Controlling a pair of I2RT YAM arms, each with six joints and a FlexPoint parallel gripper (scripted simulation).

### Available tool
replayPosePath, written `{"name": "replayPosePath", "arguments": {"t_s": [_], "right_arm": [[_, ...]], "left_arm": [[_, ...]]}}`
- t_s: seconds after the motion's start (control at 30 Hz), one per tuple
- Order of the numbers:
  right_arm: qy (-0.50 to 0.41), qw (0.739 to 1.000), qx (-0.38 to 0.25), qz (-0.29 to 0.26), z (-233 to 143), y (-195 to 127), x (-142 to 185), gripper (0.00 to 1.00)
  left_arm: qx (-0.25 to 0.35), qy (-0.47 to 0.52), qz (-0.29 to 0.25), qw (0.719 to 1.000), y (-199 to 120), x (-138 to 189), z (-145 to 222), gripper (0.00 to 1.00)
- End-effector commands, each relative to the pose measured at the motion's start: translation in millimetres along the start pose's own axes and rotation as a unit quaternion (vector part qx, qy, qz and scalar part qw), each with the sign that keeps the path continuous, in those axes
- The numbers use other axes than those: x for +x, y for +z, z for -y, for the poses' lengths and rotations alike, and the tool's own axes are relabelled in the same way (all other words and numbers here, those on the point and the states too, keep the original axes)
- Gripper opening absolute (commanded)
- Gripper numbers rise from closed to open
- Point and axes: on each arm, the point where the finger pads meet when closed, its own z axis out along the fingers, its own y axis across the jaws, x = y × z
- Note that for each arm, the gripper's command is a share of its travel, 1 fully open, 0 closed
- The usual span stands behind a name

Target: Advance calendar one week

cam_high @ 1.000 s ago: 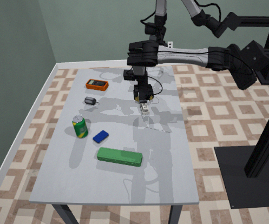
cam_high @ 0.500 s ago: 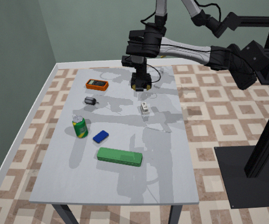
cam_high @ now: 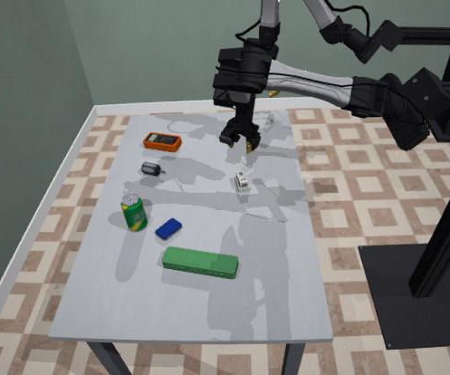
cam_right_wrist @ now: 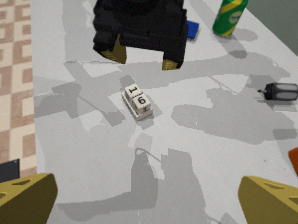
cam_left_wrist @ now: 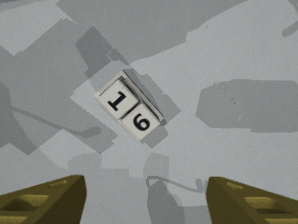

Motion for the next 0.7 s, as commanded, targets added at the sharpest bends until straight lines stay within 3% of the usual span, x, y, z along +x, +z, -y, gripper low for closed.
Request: {"name": "replayPosePath", "arguments": {"t_s": [0.0, 0.13, 0.5, 0.67], "right_arm": [[-0.01, 1.0, 0.006, 0.003, 5.8, -1.7, -4.8, 1.0], [-0.01, 1.0, 0.006, 0.003, 5.7, -1.7, -4.8, 1.0], [-0.032, 0.999, 0.003, 0.017, 1.8, -10.9, -17.0, 1.0], [-0.051, 0.998, 0.0, 0.022, 0.2, -15.3, -22.5, 1.0]], "left_arm": [[0.068, 0.121, 0.043, 0.989, -9.4, 8.3, 3.2, 0.65], [0.077, 0.156, 0.054, 0.983, -9.1, 6.8, 1.3, 0.65], [0.108, 0.329, 0.096, 0.933, -12.4, 19.8, -20.2, 0.65], [0.104, 0.347, 0.101, 0.926, -10.4, 19.8, -26.4, 0.65]]}}
